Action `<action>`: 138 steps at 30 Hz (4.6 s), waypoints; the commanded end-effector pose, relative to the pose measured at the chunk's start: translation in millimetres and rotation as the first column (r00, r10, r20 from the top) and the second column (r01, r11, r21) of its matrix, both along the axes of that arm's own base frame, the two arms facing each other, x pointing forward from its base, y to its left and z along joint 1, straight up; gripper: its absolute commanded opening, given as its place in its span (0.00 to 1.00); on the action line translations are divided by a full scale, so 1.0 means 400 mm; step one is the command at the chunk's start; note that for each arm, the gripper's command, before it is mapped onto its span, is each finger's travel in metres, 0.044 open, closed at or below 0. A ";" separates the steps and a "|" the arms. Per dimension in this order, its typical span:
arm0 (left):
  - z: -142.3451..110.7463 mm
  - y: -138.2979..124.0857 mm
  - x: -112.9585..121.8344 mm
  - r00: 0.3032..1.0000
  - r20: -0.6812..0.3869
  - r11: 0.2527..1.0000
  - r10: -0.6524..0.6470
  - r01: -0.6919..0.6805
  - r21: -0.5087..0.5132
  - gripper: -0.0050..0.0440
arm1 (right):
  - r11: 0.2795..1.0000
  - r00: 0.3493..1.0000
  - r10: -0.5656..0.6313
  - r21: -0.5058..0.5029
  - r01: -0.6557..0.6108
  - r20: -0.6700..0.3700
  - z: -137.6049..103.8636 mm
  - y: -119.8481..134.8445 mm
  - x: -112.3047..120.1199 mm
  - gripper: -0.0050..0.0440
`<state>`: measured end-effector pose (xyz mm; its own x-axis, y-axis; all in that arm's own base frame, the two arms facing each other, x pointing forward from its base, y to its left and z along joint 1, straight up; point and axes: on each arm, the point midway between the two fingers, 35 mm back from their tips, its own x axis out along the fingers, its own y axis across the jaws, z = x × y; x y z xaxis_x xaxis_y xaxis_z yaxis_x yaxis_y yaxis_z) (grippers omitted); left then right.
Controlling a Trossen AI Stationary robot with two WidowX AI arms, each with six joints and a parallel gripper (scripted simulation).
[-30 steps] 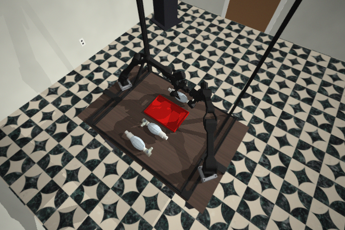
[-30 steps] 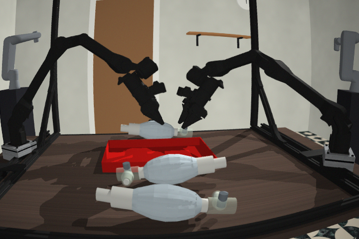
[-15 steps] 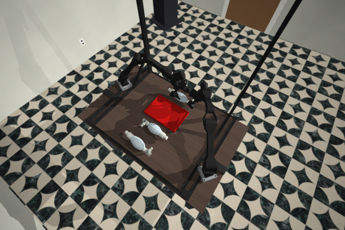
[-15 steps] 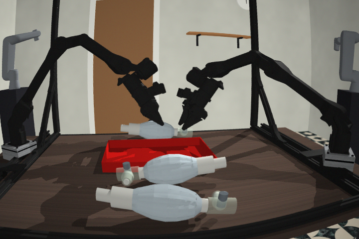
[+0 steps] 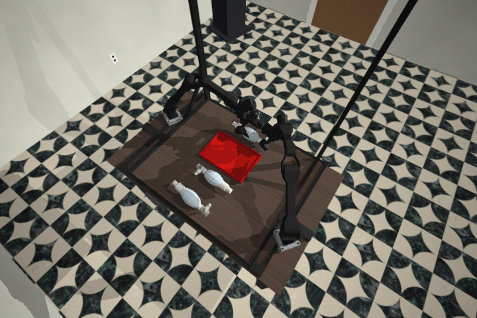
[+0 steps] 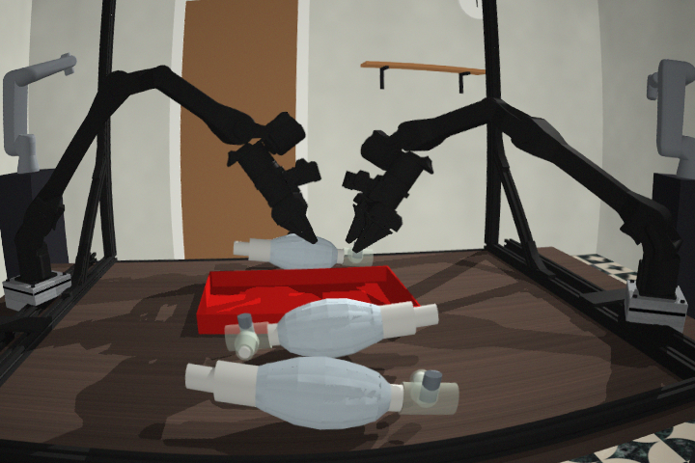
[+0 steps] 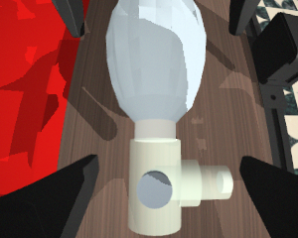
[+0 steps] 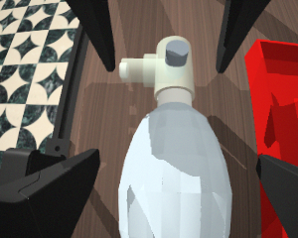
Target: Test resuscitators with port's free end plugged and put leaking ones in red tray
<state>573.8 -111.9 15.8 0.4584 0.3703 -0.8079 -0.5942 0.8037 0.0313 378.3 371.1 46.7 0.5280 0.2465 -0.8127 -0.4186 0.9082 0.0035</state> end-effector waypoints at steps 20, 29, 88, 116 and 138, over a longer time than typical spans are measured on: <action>0.025 -0.006 0.018 1.000 0.030 1.000 0.001 0.000 -0.011 0.94 | 1.000 1.000 0.000 0.000 0.000 0.000 -0.002 -0.001 -0.003 1.00; 0.025 -0.006 0.018 1.000 0.030 1.000 0.001 0.000 -0.011 0.94 | 1.000 1.000 0.001 0.000 -0.001 0.000 -0.003 -0.002 -0.001 1.00; -0.095 -0.007 0.019 0.999 0.032 1.000 0.000 0.000 -0.011 0.10 | 1.000 1.000 0.000 0.007 0.000 0.006 -0.100 0.000 0.000 1.00; -0.095 -0.007 0.019 0.999 0.033 1.000 0.001 -0.001 -0.011 0.10 | 1.000 1.000 0.000 0.007 0.000 0.006 -0.100 -0.001 0.000 0.10; -0.096 -0.006 0.020 0.999 0.034 1.000 0.004 -0.004 -0.014 0.10 | 1.000 1.000 0.000 0.006 0.000 0.007 -0.099 -0.001 0.000 0.10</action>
